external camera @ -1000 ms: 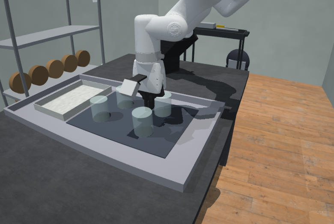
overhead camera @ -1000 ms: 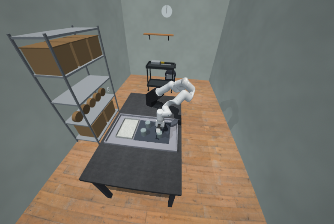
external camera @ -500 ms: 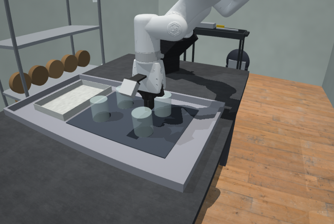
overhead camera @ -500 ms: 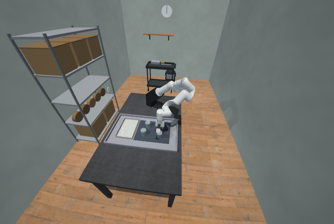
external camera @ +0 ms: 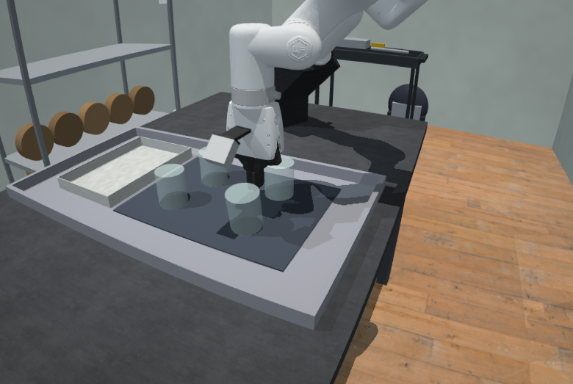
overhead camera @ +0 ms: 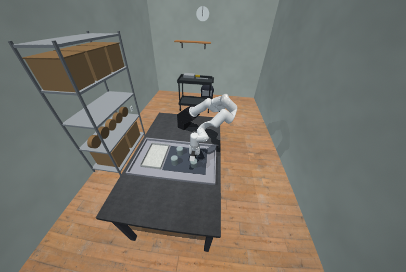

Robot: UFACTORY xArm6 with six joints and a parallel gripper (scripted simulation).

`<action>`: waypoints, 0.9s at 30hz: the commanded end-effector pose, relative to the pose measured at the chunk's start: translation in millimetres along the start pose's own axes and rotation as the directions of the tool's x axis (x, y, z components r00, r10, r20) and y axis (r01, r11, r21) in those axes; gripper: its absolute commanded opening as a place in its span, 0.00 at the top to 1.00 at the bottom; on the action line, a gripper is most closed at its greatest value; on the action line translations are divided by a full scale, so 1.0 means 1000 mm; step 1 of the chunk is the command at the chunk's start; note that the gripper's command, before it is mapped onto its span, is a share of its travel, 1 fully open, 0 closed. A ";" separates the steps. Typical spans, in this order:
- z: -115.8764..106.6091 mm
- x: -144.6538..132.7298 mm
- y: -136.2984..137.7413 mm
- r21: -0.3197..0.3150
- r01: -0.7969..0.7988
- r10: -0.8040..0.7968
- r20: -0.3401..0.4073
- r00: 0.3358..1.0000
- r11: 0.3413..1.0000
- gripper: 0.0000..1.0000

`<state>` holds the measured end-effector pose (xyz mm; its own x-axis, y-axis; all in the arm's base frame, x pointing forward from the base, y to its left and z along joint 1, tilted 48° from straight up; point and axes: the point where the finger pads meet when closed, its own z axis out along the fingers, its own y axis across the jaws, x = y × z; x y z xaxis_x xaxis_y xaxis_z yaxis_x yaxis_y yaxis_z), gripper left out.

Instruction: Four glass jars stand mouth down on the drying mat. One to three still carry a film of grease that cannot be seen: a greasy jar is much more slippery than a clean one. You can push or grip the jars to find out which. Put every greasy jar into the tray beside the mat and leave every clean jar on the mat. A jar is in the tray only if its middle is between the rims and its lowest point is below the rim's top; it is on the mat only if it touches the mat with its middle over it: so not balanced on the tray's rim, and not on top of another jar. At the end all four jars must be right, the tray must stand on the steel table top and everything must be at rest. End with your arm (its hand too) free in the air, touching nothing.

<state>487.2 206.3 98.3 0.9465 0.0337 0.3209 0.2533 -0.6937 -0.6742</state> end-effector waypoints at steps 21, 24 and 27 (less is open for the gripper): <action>0.004 -0.019 0.000 -0.001 0.001 -0.001 -0.003 1.000 1.000 1.00; 0.006 -0.024 0.000 -0.001 0.001 -0.001 -0.003 1.000 1.000 1.00; 0.006 -0.024 0.000 -0.001 0.001 -0.001 -0.003 1.000 1.000 1.00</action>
